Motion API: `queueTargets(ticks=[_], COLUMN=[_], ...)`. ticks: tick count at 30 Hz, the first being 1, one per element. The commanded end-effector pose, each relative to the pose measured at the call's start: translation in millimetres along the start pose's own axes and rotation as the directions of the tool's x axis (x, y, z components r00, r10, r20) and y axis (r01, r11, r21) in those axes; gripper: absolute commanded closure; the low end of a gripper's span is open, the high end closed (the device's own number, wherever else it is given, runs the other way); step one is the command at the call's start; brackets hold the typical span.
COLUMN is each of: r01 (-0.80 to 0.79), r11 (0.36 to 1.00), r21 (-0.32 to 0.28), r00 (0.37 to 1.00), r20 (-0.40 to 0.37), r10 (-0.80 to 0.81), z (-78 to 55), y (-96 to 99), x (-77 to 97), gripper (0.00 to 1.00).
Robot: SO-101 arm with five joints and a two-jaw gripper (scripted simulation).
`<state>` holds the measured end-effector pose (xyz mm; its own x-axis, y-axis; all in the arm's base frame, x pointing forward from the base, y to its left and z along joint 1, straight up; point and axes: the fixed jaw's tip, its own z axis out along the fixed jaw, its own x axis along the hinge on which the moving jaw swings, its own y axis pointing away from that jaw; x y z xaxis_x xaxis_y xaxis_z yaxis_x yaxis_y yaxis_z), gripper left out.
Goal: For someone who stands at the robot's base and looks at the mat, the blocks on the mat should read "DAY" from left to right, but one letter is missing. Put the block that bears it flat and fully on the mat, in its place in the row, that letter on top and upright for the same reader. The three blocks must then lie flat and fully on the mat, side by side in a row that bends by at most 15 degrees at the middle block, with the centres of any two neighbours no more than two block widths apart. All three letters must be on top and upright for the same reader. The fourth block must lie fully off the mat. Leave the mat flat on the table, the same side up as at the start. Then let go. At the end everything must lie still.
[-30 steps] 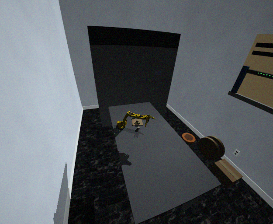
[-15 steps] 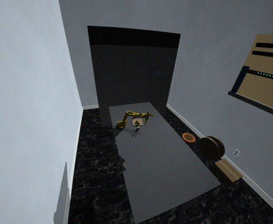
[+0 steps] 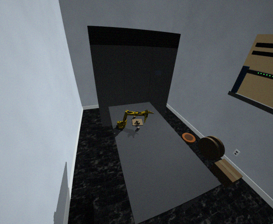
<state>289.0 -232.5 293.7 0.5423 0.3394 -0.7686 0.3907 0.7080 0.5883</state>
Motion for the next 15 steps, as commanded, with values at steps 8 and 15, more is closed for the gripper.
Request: queueTargets(ticks=[8, 15], r01=[0.003, 0.009], r11=[0.997, 0.993], r21=[-0.075, -0.121], r00=[0.995, 0.987], r20=[0.099, 0.158], r10=[0.005, 0.010], z=[-9.0, -19.6], y=[25.8, 42.3], x=[-33.9, -55.5], gripper=[0.00, 0.00])
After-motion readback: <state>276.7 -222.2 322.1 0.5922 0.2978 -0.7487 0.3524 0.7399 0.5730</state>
